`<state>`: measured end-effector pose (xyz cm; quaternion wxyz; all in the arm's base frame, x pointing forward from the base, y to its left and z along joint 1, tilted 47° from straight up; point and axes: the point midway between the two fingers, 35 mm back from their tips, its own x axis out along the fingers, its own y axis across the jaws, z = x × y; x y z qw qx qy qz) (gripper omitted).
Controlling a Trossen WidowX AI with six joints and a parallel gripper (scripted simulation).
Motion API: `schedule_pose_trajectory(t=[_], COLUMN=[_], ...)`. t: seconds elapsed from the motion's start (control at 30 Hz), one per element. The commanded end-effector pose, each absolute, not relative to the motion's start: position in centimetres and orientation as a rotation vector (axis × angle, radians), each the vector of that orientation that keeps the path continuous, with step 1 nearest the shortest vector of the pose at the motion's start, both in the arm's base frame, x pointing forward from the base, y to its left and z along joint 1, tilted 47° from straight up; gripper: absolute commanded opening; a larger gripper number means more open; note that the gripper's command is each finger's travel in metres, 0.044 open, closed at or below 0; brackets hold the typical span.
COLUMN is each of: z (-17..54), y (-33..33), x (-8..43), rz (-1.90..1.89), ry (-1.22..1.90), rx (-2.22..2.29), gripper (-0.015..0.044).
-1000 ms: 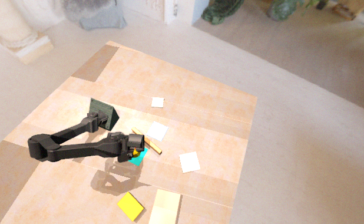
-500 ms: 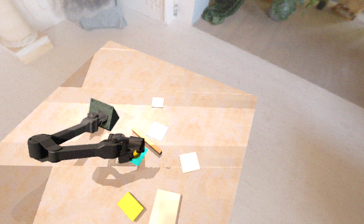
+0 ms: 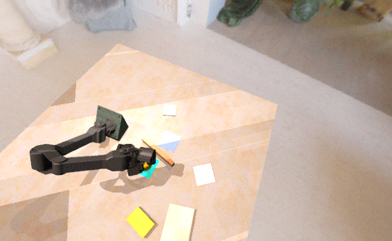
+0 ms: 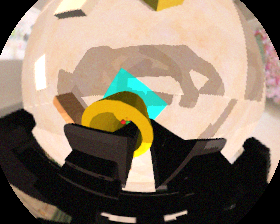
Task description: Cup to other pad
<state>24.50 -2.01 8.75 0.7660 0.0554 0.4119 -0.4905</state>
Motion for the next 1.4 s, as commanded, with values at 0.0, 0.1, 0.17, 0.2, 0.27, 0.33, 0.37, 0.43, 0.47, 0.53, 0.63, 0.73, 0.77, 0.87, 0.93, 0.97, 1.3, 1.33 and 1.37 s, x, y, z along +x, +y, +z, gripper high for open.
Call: schedule_pose_trajectory(t=[0.0, 0.1, 0.17, 0.2, 0.27, 0.33, 0.37, 0.43, 0.47, 0.53, 0.63, 0.73, 0.77, 0.87, 0.93, 0.97, 1.3, 1.33, 1.37], z=[8.8, 8.8, 8.8, 8.8, 8.8, 8.8, 8.8, 8.8, 8.9, 9.0, 9.3, 9.5, 9.6, 9.8, 10.0, 10.1, 10.9, 11.0, 11.0], y=[-2.0, -2.0, -2.0, -2.0, -2.0, -2.0, -2.0, -1.9, -1.8, -1.7, -1.4, -1.1, -1.0, -0.7, -0.6, -0.5, 0.4, 0.5, 0.6], x=[24.5, 24.5, 24.5, 24.5, 24.5, 24.5, 24.5, 24.5, 24.5, 24.5, 24.4, 24.4, 24.4, 24.3, 24.3, 24.3, 24.1, 24.0, 24.0], rz=[-1.066, -1.066, -1.066, -1.066, -1.066, -1.066, -1.066, -1.066, -1.066, -1.066, -1.066, -1.065, -1.065, -1.065, -1.065, -1.065, -1.066, -1.067, -1.067], ry=[0.894, 0.894, 0.894, 0.894, 0.894, 0.894, 0.895, 0.895, 0.895, 0.895, 0.896, 0.897, 0.897, 0.898, 0.898, 0.898, 0.899, 0.899, 0.899], rx=[0.121, 0.121, 0.121, 0.121, 0.121, 0.121, 0.121, 0.121, 0.121, 0.121, 0.121, 0.121, 0.121, 0.121, 0.121, 0.121, 0.119, 0.119, 0.119], gripper=[0.0000, 0.0079, 0.0131, 0.0147, 0.0147, 0.0147, 0.0147, 0.0147, 0.0147, 0.0147, 0.0147, 0.0147, 0.0147, 0.0147, 0.0147, 0.0147, 0.0147, 0.0147, 0.0147])
